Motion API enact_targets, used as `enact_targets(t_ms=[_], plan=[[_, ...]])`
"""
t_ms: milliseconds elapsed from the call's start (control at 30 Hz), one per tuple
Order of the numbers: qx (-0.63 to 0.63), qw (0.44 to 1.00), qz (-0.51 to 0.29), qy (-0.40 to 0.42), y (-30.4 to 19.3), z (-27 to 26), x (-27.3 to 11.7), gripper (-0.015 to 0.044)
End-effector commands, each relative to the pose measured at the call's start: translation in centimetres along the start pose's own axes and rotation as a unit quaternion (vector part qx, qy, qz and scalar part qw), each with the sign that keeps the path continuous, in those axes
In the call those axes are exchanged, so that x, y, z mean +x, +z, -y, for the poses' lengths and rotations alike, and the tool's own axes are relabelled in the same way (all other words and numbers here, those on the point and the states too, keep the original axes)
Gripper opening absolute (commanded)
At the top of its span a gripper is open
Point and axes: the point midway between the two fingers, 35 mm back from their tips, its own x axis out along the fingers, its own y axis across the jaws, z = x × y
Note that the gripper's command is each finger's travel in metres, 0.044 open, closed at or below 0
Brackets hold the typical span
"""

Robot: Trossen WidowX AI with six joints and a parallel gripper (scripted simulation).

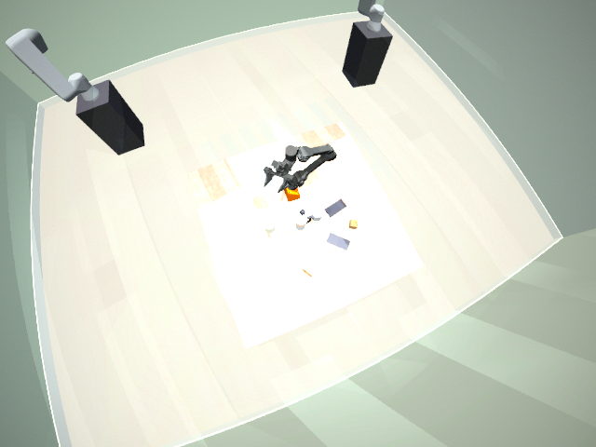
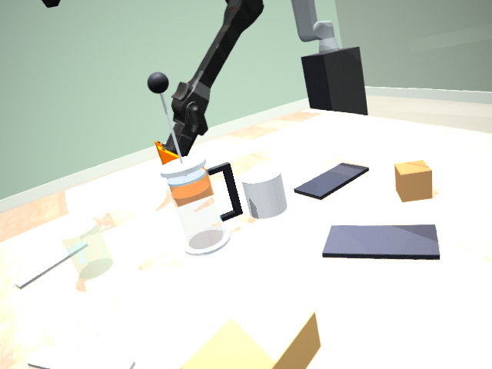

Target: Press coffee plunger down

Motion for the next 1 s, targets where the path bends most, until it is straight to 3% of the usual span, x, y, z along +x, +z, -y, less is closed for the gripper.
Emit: enact_targets(t_ms=[0, 200, 400, 767, 967], plan=[[-0.145, 0.974, -0.158, 0.075, -8.1, -0.6, -0.4, 0.0440], [-0.245, 0.917, -0.244, 0.200, -14.1, -2.3, -2.7, 0.0440], [-0.300, 0.859, -0.258, 0.326, -17.8, -4.6, -5.6, 0.0440], [-0.301, 0.858, -0.257, 0.327, -23.1, -2.6, -4.8, 0.0440], [-0.301, 0.858, -0.257, 0.326, -23.4, -2.6, -4.5, 0.0440]])
